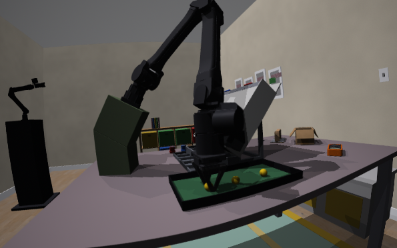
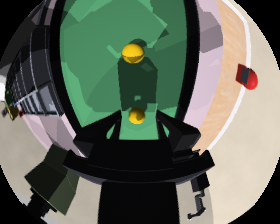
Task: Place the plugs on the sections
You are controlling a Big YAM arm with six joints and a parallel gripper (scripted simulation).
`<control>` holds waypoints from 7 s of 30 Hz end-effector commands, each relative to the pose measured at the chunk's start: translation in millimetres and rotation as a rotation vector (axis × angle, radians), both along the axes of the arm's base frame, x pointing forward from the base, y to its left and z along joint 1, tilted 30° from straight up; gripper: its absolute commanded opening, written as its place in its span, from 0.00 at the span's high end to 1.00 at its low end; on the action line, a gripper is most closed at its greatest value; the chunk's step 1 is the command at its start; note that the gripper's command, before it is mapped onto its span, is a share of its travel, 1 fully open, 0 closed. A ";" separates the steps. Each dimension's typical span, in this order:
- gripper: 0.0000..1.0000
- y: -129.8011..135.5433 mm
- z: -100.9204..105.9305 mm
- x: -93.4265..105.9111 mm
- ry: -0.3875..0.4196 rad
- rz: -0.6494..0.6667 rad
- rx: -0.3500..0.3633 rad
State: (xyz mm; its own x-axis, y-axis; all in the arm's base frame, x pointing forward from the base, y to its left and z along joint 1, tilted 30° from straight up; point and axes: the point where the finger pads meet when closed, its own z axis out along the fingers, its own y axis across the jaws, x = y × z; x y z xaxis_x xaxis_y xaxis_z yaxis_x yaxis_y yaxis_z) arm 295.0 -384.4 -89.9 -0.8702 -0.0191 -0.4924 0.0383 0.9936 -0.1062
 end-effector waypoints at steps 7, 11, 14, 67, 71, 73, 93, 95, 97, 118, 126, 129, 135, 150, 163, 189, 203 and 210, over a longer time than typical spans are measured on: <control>0.44 10.3 -15.0 4.2 0.009 0.008 0.017; 0.44 10.3 -15.0 4.2 0.009 0.009 0.017; 0.44 10.3 -15.0 4.2 0.009 0.009 0.017; 0.44 11.2 -16.3 4.1 0.007 0.009 0.014; 0.44 11.2 -16.3 4.1 0.007 0.009 0.014; 0.44 11.2 -16.3 4.1 0.007 0.009 0.014; 1.00 11.2 -16.3 4.1 0.007 0.010 0.013; 1.00 11.2 -16.3 4.1 0.007 0.010 0.013; 1.00 11.2 -16.3 4.1 0.007 0.010 0.013; 1.00 11.2 -16.3 4.1 0.007 0.010 0.013; 1.00 11.2 -16.3 4.1 0.007 0.010 0.013; 1.00 11.2 -16.3 4.1 0.007 0.010 0.013; 1.00 11.2 -16.3 4.1 0.007 0.010 0.013; 1.00 15.5 -16.3 -1.3 0.017 0.014 0.026; 1.00 6.0 15.2 -15.0 0.002 0.001 -0.001; 1.00 9.8 47.9 -35.3 0.001 -0.003 -0.001; 1.00 14.1 104.3 -64.6 -0.001 -0.003 -0.008; 1.00 23.5 97.5 -61.9 0.013 0.019 0.023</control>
State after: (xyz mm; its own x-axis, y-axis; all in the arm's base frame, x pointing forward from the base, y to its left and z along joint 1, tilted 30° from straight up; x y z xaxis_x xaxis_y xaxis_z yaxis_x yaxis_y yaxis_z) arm 231.2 -366.8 14.6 -0.8695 -0.0139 -0.4937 0.0446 0.9933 -0.1065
